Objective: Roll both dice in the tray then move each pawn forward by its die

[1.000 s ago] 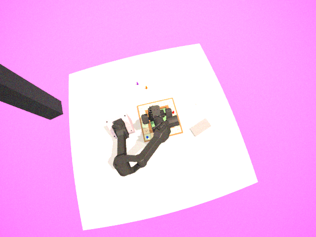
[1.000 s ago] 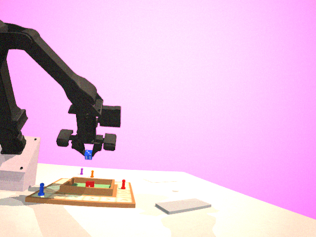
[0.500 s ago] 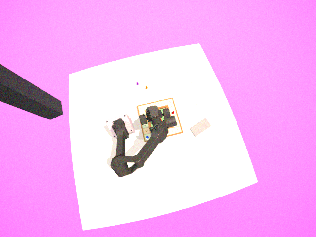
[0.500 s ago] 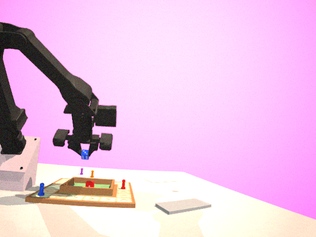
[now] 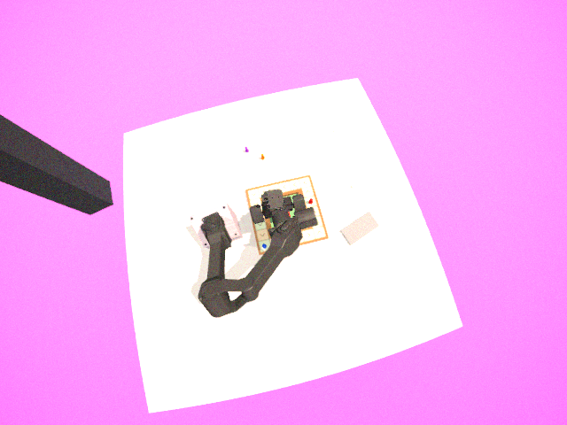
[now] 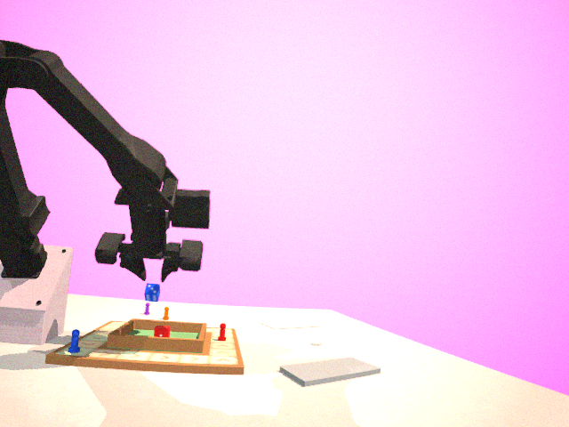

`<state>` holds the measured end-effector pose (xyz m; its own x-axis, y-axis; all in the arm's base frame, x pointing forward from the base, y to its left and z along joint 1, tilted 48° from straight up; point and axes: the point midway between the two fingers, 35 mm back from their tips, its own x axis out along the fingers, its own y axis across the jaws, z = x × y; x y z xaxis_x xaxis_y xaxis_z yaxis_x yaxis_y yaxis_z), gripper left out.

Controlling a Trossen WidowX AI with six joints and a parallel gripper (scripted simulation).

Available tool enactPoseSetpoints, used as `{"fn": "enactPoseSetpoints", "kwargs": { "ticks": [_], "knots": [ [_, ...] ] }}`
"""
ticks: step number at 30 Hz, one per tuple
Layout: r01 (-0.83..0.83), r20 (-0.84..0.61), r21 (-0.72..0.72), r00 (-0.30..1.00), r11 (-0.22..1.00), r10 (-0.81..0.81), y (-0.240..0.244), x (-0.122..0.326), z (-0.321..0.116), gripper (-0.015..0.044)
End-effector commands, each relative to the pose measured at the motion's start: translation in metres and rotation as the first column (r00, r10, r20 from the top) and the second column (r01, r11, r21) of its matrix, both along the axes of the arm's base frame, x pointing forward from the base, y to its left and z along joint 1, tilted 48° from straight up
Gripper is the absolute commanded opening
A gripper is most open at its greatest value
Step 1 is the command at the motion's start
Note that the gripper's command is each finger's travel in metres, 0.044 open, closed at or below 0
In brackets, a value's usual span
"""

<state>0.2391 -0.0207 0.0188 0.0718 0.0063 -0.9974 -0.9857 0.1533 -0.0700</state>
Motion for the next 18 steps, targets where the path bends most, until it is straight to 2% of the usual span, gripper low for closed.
{"fn": "enactPoseSetpoints", "kwargs": {
  "ticks": [1, 4, 8, 10, 14, 18],
  "knots": [
    [0.001, 0.001, 0.002, 1.0, 1.0, -0.001, 0.006, 0.001, 0.006, 0.0263],
    [0.003, 0.002, 0.008, 1.0, 1.0, -0.003, 0.028, 0.003, 0.025, 0.0341],
    [0.003, 0.002, 0.008, 1.0, 1.0, -0.003, 0.03, 0.003, 0.027, 0.044],
    [0.017, -0.028, -0.034, 0.999, 0.999, -0.018, 0.028, 0.002, 0.022, 0.044],
    [0.053, -0.137, -0.31, 0.985, 0.949, -0.1, 0.021, -0.004, -0.002, 0.044],
    [0.028, -0.135, -0.595, 0.982, 0.803, -0.134, 0.015, -0.002, -0.016, 0.044]
  ]
}}
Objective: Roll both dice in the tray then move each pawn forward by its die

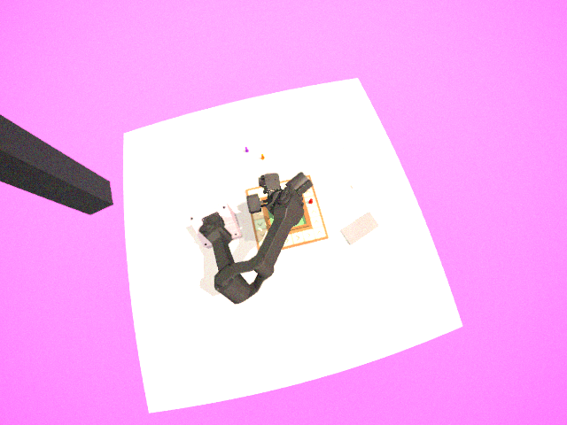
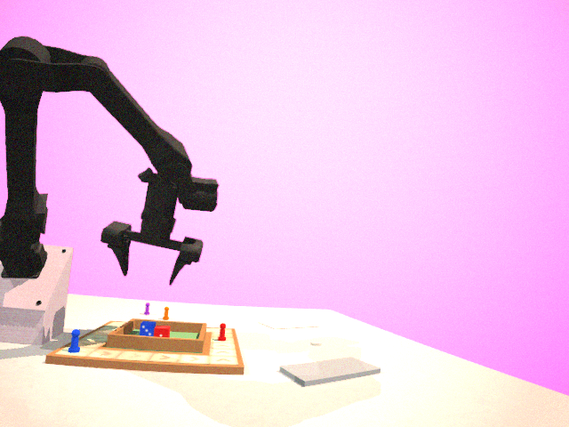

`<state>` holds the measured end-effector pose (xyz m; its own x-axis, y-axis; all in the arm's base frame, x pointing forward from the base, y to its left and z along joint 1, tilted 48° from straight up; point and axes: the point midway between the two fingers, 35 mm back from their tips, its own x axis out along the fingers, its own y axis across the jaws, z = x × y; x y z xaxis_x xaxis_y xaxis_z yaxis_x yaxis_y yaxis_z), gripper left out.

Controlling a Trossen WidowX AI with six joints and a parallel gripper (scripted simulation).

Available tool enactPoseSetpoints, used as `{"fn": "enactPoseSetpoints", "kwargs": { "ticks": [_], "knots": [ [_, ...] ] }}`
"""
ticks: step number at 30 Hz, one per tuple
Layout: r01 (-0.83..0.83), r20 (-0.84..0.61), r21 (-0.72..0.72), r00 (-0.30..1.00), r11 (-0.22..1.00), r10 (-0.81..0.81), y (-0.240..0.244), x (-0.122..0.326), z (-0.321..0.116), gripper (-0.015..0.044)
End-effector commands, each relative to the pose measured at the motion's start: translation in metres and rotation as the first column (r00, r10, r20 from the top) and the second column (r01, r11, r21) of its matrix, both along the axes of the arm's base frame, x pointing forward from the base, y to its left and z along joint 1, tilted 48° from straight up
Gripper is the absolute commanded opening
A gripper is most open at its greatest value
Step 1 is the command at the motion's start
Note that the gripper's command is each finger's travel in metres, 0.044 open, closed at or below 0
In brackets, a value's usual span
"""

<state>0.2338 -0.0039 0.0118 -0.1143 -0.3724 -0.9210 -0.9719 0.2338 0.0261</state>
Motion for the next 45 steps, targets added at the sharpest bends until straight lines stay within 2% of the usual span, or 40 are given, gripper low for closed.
{"fn": "enactPoseSetpoints", "kwargs": {
  "ticks": [1, 4, 6, 7, 8, 10, 12, 14, 17, 19, 22, 24, 45],
  "knots": [
    [-0.037, -0.014, -0.315, 0.999, 0.948, 0.034, -0.002, 0.005, -0.011, 0.044],
    [-0.062, -0.003, -0.422, 0.998, 0.905, 0.067, -0.001, 0.008, -0.014, 0.044],
    [-0.062, -0.003, -0.422, 0.998, 0.905, 0.067, -0.001, 0.008, -0.014, 0.044],
    [-0.053, -0.033, -0.337, 0.998, 0.94, 0.044, -0.002, 0.002, -0.015, 0.044],
    [-0.053, -0.033, -0.337, 0.998, 0.94, 0.044, -0.002, 0.002, -0.015, 0.044],
    [0.016, 0.021, -0.347, 1.0, 0.938, -0.01, -0.003, 0.01, -0.015, 0.0387],
    [0.21, 0.173, -0.356, 0.972, 0.911, -0.156, -0.008, 0.035, -0.014, 0.0335],
    [0.416, 0.339, -0.331, 0.89, 0.847, -0.305, -0.015, 0.061, -0.013, 0.0282],
    [0.68, 0.56, -0.23, 0.677, 0.696, -0.477, -0.03, 0.098, -0.011, 0.0204],
    [0.812, 0.677, -0.128, 0.491, 0.57, -0.548, -0.041, 0.121, -0.01, 0.02],
    [0.894, 0.757, -0.016, 0.303, 0.448, -0.578, -0.052, 0.14, -0.009, 0.02],
    [0.915, 0.779, 0.028, 0.233, 0.403, -0.582, -0.056, 0.146, -0.009, 0.02],
    [0.915, 0.78, 0.027, 0.233, 0.403, -0.581, -0.068, 0.146, -0.019, 0.02]
  ]
}}
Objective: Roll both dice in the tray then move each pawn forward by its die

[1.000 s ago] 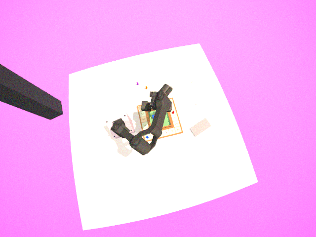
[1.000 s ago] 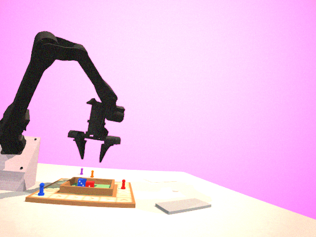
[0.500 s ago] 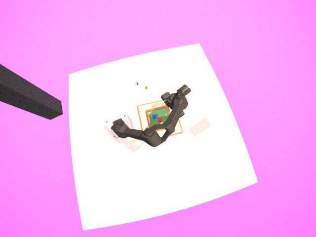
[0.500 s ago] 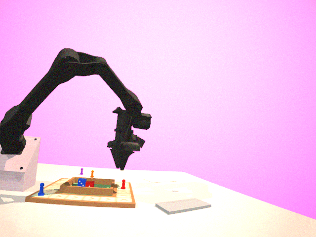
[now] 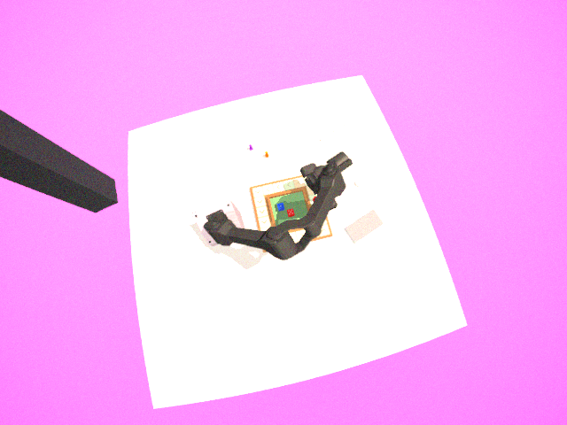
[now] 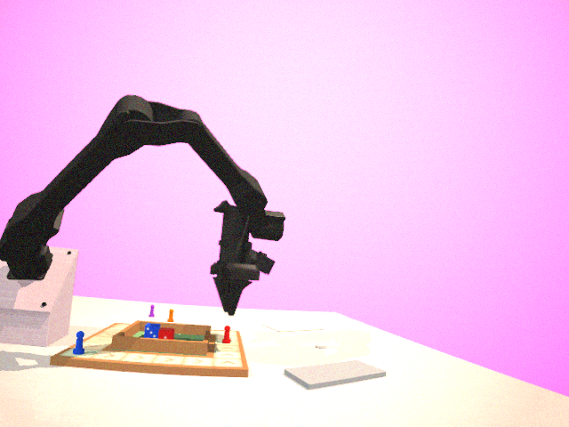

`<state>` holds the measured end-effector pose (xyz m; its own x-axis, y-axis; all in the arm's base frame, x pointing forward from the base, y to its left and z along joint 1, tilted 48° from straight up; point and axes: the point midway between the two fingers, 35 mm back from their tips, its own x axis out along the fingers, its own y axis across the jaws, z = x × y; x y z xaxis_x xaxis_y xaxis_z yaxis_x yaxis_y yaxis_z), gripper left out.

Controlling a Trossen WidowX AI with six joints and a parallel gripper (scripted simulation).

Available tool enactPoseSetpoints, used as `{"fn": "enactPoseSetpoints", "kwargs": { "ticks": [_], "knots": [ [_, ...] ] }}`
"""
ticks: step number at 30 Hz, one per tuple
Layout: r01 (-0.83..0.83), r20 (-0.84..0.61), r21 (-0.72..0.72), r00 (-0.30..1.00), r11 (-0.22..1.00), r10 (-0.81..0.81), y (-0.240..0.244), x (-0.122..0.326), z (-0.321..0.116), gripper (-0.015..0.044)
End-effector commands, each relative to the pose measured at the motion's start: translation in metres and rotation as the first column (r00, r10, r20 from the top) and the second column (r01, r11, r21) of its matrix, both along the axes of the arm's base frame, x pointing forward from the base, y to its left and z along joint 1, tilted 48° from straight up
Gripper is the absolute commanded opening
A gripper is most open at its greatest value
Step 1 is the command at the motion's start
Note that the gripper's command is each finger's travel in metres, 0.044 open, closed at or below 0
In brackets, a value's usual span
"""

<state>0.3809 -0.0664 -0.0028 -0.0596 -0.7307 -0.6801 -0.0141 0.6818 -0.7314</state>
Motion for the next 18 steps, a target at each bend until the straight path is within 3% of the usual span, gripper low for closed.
{"fn": "enactPoseSetpoints", "kwargs": {
  "ticks": [1, 18],
  "knots": [
    [-0.002, -0.007, -0.006, 1.0, 1.0, 0.002, -0.006, -0.002, -0.004, 0.02],
    [-0.002, -0.007, -0.006, 1.0, 1.0, 0.002, -0.026, -0.002, -0.022, 0.02]
  ]
}}
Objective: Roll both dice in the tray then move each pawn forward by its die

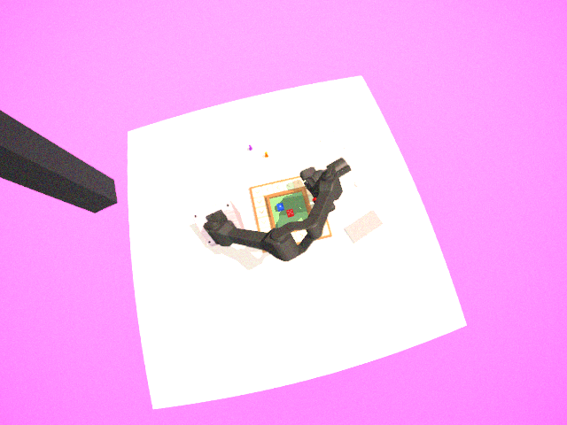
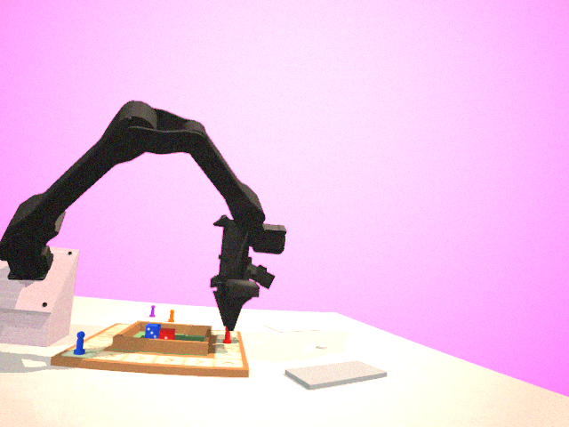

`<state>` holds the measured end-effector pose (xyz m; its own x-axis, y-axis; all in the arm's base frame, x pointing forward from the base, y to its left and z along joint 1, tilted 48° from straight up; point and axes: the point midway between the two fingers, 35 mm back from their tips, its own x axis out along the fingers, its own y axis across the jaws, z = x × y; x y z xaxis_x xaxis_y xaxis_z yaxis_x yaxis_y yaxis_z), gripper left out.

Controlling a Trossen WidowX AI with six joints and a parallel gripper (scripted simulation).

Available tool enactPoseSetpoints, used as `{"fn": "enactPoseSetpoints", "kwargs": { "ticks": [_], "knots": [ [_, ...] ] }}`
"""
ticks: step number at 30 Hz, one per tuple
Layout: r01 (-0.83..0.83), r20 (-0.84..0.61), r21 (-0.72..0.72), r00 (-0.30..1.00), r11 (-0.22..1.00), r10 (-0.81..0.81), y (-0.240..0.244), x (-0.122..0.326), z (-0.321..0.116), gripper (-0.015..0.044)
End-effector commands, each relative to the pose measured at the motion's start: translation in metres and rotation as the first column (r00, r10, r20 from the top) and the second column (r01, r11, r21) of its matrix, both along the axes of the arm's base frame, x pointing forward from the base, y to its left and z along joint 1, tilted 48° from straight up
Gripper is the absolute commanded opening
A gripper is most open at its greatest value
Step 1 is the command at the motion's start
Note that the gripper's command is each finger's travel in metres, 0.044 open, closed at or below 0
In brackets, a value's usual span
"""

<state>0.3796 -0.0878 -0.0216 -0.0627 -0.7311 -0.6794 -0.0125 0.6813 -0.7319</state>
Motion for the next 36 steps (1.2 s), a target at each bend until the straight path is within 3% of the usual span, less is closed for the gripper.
{"fn": "enactPoseSetpoints", "kwargs": {
  "ticks": [1, 10, 16, 22, 27, 36],
  "knots": [
    [-0.006, -0.006, -0.005, 1.0, 1.0, 0.006, -0.006, -0.001, -0.005, 0.02],
    [-0.005, -0.007, -0.007, 1.0, 1.0, 0.005, -0.015, -0.002, -0.013, 0.02],
    [-0.005, -0.007, -0.007, 1.0, 1.0, 0.005, -0.015, -0.002, -0.013, 0.0043],
    [-0.005, -0.007, -0.007, 1.0, 1.0, 0.005, -0.015, -0.002, -0.013, 0.0003],
    [-0.006, -0.006, -0.006, 1.0, 1.0, 0.006, -0.011, -0.001, -0.01, 0.0],
    [-0.007, -0.005, 0.003, 1.0, 1.0, 0.007, 0.036, 0.008, 0.029, 0.0]
  ]
}}
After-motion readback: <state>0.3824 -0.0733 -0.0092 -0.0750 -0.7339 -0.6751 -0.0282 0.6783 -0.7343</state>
